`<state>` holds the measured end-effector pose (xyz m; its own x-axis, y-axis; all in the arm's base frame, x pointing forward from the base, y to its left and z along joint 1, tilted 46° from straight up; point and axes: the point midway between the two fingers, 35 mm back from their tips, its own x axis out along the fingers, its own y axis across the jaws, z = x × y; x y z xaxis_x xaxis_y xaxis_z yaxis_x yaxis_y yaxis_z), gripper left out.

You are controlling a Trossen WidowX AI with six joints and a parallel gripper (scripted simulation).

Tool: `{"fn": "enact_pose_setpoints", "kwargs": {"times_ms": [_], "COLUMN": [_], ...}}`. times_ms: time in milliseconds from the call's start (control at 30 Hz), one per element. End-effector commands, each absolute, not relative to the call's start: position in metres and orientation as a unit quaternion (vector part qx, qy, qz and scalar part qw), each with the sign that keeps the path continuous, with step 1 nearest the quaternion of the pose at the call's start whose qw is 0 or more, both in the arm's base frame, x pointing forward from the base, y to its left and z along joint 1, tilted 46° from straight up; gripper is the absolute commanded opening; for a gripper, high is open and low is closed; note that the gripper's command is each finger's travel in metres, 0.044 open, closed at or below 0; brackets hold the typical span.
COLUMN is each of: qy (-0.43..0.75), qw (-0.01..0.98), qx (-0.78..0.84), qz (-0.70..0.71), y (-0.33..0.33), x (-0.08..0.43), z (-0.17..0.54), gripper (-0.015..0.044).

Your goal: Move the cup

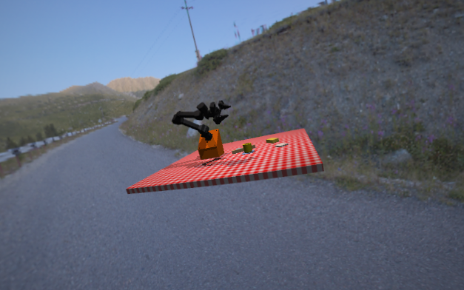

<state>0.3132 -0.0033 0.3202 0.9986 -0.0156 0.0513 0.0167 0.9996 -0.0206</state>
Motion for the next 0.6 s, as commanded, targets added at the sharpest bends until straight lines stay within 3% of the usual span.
{"fn": "enact_pose_setpoints", "kwargs": {"times_ms": [0, 267, 567], "qy": [-0.02, 0.198, 0.336], "qw": [1.0, 0.948, 0.818], "qx": [-0.005, 0.2, 0.275], "qz": [-0.01, -0.149, -0.378], "y": [-0.004, -0.017, -0.027], "x": [0.315, 0.365, 0.366], "z": [0.318, 0.214, 0.099], "gripper": [0.0374, 0.0167, 0.0167]}}
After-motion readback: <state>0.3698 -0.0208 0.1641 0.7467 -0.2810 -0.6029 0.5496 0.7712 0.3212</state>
